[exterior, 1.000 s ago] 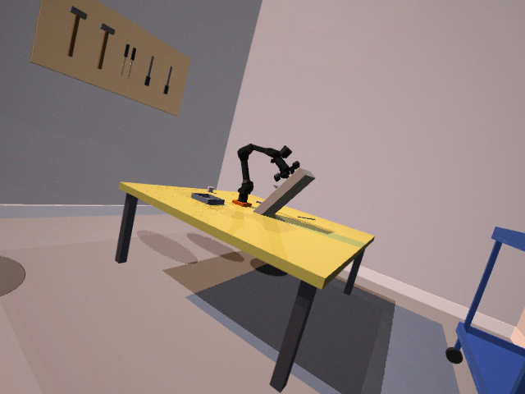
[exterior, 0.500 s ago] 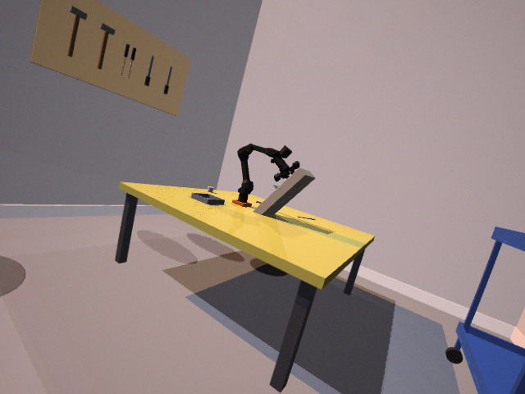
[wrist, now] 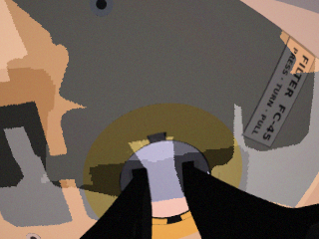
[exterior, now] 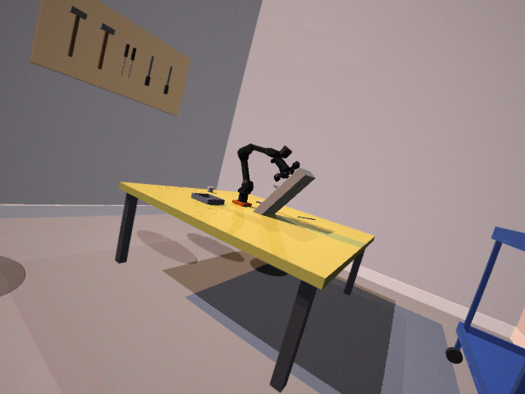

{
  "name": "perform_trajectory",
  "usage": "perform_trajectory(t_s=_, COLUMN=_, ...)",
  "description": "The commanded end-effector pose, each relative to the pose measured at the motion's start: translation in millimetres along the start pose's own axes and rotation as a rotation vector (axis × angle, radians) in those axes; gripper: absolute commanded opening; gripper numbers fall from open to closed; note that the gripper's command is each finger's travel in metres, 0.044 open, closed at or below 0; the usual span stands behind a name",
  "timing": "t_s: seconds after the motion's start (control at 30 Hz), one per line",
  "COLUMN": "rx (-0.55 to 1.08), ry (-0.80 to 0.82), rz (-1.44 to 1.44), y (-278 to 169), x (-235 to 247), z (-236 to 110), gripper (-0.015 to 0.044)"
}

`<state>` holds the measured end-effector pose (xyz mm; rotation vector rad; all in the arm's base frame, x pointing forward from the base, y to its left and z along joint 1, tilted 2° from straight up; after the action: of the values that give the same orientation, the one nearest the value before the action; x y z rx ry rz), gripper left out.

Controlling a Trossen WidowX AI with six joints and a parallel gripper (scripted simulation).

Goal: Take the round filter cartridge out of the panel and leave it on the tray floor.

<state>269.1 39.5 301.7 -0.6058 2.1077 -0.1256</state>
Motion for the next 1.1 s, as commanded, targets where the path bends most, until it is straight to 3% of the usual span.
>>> perform_trajectory(t_s=0.0, rx=-0.001, ry=-0.003, rz=-0.001, y=0.1, x=-0.6, z=0.5, gripper=0.0000)
perform_trajectory(t_s=1.07, rx=-0.001, ry=-0.003, rz=1.030, y=-0.3, x=-1.2, z=8.5, gripper=0.0000)
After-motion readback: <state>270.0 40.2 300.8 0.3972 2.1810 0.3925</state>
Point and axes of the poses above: the point midway between the two fingers, 35 mm back from their tips, its own z axis out along the fingers, its own x axis across the jaws, y = z × x, the point moved 8 cm from there along -z, back along the fingers, and after that the axes turned 6 degrees about z, right-handed, at the moved point
